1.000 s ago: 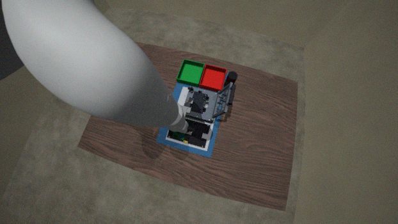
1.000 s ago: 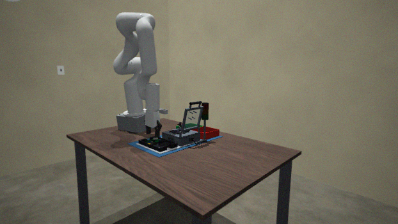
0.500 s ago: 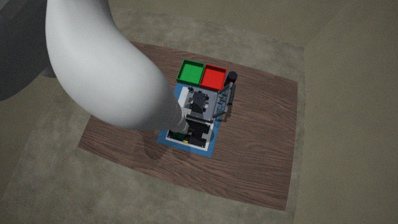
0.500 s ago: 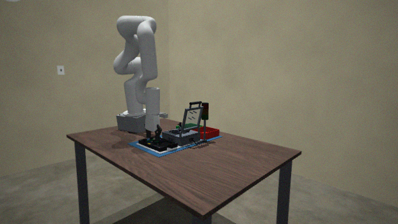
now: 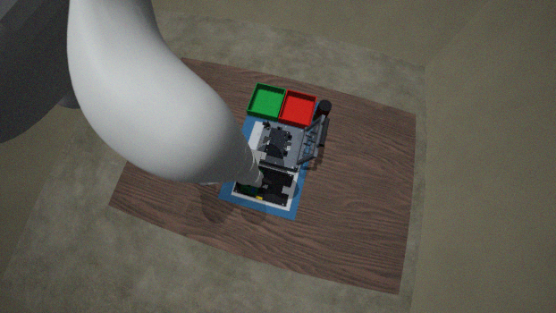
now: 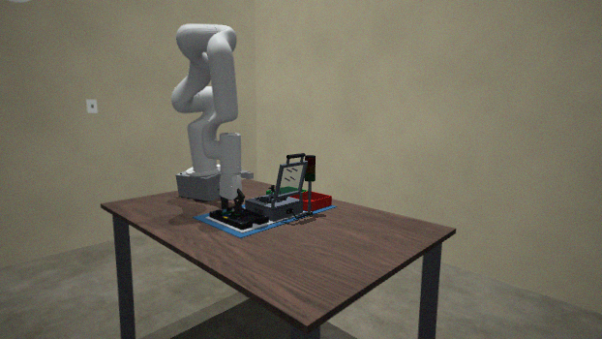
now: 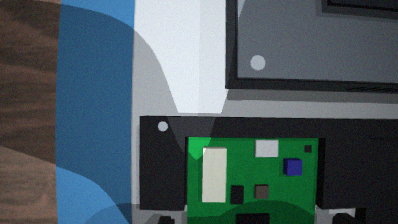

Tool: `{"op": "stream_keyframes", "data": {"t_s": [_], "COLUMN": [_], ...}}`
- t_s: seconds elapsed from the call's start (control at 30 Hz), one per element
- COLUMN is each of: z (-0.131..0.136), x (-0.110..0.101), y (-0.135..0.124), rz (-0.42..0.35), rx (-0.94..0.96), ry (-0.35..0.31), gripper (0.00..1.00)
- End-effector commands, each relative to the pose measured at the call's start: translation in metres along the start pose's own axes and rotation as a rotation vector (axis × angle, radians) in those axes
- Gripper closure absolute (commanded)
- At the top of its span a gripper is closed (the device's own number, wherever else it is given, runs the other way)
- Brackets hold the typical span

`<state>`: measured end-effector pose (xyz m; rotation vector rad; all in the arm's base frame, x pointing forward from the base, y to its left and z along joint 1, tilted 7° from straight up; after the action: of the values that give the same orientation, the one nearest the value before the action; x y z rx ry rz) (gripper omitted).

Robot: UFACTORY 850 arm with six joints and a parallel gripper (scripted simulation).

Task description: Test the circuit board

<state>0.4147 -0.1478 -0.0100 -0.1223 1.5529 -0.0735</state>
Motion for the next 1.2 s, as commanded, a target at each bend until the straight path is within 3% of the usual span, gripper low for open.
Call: {"op": "stream_keyframes", "data": {"t_s": [0.0, 0.8, 0.83, 1.17], "z": [0.0, 0.0, 0.0, 0.0], "x": [0.003, 0.013, 0.013, 0.013], "y": [0.0, 0.0, 0.0, 0.0], "rz": [0.001, 0.001, 0.001, 0.001], "rx": [0.001, 0.001, 0.001, 0.001], "ry": [-0.014, -0.014, -0.014, -0.014], "gripper": [0.0, 0.0, 0.05, 0.05]}}
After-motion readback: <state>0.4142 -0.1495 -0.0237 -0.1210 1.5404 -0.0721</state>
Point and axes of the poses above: the point where the finger pads meet when closed, its own x axis out along the fingers, its own z axis across the jaws, y = z × x, the point moved 5 cm from there along -x, back along the fingers, and after that the axes turned 3 degrees about -x, right-handed, at the moved point
